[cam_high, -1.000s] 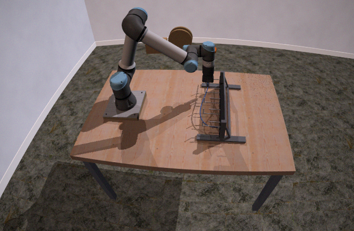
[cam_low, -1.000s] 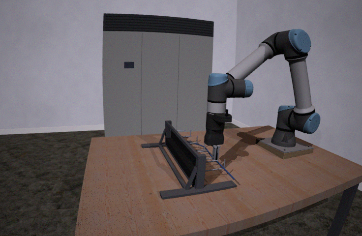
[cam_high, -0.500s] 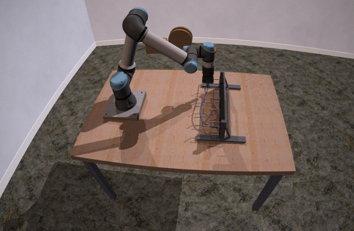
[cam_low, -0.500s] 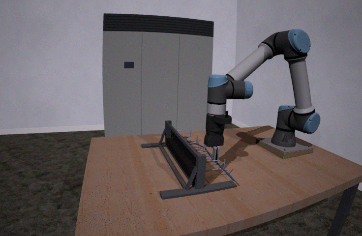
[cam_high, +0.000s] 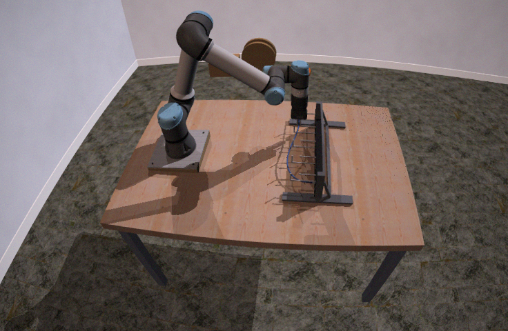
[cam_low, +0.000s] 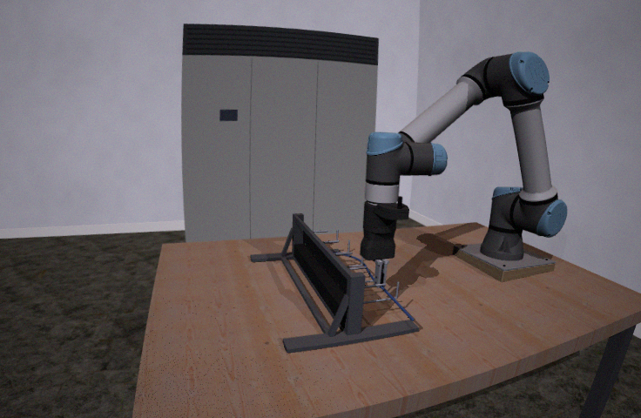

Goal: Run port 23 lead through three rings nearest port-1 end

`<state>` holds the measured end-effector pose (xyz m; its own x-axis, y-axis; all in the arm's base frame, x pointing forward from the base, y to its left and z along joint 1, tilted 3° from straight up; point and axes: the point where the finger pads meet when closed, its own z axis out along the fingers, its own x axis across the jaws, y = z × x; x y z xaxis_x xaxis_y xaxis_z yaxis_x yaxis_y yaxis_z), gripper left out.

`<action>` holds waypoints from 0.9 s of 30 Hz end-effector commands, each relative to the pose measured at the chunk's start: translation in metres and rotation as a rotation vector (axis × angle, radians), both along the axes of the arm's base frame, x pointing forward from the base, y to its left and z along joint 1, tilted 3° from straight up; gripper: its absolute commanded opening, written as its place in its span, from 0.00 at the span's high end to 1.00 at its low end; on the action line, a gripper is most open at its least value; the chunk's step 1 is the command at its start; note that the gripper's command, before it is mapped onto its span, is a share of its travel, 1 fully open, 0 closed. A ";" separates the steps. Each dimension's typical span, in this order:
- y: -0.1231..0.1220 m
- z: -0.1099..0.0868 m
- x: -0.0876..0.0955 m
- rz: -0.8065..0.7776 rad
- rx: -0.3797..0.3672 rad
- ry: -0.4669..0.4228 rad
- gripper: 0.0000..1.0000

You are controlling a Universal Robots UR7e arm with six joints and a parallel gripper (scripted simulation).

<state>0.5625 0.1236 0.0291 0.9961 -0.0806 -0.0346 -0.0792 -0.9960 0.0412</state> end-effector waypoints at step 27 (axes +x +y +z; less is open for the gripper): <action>-0.003 0.000 0.036 0.000 0.000 -0.002 1.00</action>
